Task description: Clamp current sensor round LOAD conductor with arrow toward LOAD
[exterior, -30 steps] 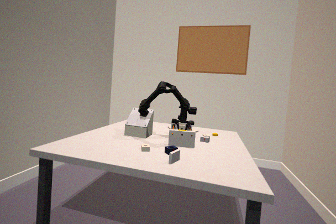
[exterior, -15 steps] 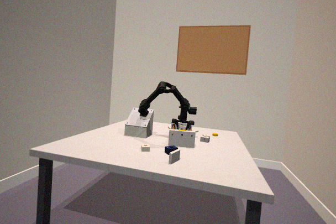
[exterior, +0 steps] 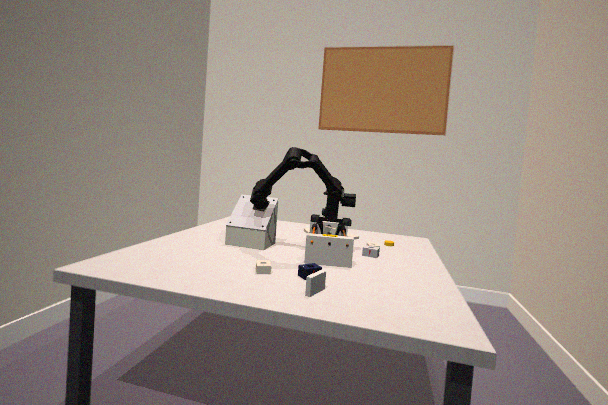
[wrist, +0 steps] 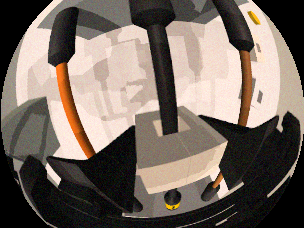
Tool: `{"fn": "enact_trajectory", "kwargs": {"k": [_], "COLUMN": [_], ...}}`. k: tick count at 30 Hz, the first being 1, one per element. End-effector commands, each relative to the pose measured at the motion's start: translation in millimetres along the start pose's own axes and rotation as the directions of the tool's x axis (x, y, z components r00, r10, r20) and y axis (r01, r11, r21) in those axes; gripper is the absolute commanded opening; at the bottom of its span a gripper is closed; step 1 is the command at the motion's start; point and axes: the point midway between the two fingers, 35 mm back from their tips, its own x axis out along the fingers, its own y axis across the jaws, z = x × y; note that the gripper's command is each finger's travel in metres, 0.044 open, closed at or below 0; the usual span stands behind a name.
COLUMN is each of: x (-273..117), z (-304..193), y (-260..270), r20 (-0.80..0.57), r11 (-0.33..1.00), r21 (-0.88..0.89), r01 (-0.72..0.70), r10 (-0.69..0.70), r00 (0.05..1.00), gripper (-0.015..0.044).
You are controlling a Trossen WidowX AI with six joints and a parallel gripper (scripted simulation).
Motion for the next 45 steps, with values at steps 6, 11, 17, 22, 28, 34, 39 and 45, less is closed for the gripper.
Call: {"fn": "enact_trajectory", "kwargs": {"k": [6,11,17,22,28,34,39,45], "x": [0.2,0.0,-1.1,-1.1,-1.1,-1.1,-1.0,-1.0], "z": [0.0,0.0,-0.1,-0.1,0.0,0.0,0.1,0.1], "y": [-0.2,-0.2,-0.4,-0.4,0.4,3.2,3.8,4.8], "r20": [0.000,0.000,0.000,0.000,0.000,0.000,0.000,0.000], "r11": [1.000,1.000,1.000,1.000,1.000,0.999,0.999,0.999], "r21": [0.000,0.000,0.002,0.002,0.002,0.002,0.001,0.001], "r01": [0.001,0.002,0.006,0.006,0.017,0.050,0.050,0.050], "r10": [-0.001,-0.002,-0.006,-0.006,-0.017,-0.050,-0.050,-0.050], "r00": [1.000,1.000,1.000,1.000,1.000,0.999,0.999,0.999], "gripper": [0.0220,0.0167,0.0010,0.0000,0.0000,0.0000,0.0000,0.0000]}}
